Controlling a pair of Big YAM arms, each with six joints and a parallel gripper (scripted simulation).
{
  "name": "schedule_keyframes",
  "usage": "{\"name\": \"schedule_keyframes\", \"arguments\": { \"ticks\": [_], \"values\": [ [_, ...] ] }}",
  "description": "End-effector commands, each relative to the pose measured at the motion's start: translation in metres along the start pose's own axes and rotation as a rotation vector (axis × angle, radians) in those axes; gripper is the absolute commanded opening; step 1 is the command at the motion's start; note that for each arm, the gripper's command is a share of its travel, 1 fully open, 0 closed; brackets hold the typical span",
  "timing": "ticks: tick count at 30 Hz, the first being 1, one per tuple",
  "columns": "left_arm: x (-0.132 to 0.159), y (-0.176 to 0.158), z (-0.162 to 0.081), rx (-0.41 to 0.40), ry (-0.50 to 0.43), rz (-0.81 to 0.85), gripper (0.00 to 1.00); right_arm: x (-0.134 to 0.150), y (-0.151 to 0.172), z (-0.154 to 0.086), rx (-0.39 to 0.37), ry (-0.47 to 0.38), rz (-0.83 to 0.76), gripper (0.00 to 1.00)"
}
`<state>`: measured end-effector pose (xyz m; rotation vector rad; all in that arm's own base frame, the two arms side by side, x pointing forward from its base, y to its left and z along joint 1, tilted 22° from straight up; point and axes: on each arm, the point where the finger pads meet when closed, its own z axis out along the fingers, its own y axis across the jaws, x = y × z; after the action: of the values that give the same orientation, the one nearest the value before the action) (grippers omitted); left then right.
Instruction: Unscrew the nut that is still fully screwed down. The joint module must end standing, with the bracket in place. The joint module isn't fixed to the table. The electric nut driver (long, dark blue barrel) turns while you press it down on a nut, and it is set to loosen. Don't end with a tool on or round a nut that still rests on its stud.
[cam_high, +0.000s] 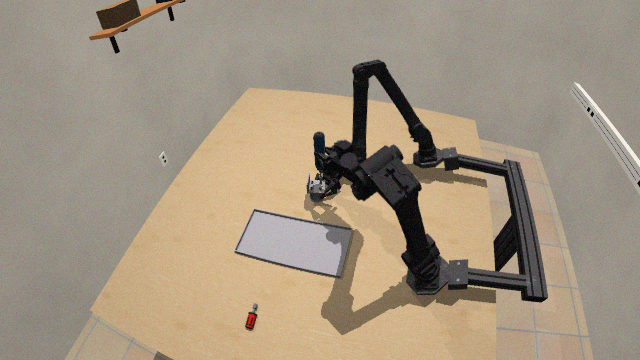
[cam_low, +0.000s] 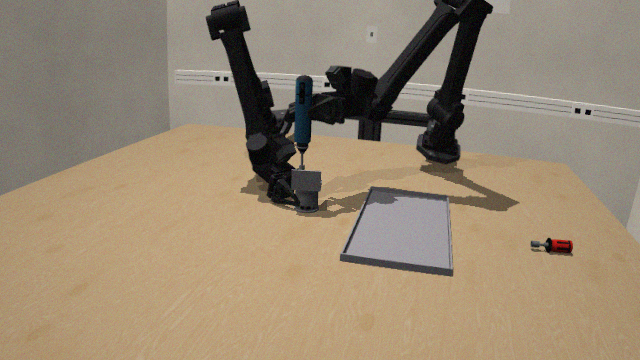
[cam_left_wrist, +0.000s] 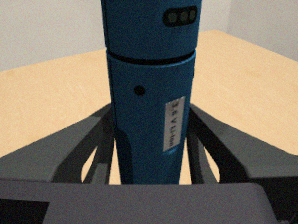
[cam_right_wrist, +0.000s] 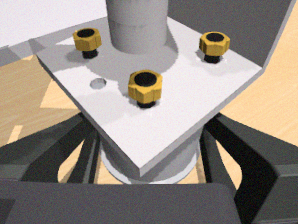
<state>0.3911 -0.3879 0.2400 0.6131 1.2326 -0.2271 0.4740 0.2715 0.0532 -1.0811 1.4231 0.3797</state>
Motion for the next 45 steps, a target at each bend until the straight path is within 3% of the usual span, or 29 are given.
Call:
{"name": "schedule_keyframes", "arguments": {
  "ticks": [1, 11, 45],
  "values": [
    [-0.044, 0.0, 0.013, -0.013, -0.095, -0.017, 0.42, -0.006, -0.004, 0.003, 0.006, -0.013, -0.006, 0.59],
    [-0.047, 0.021, 0.017, -0.032, -0.077, -0.018, 0.42, -0.006, -0.004, 0.003, 0.006, -0.013, -0.006, 0.59],
    [-0.073, 0.038, 0.017, -0.02, -0.073, -0.028, 0.42, -0.006, -0.004, 0.003, 0.006, -0.013, -0.006, 0.59]
  ]
}}
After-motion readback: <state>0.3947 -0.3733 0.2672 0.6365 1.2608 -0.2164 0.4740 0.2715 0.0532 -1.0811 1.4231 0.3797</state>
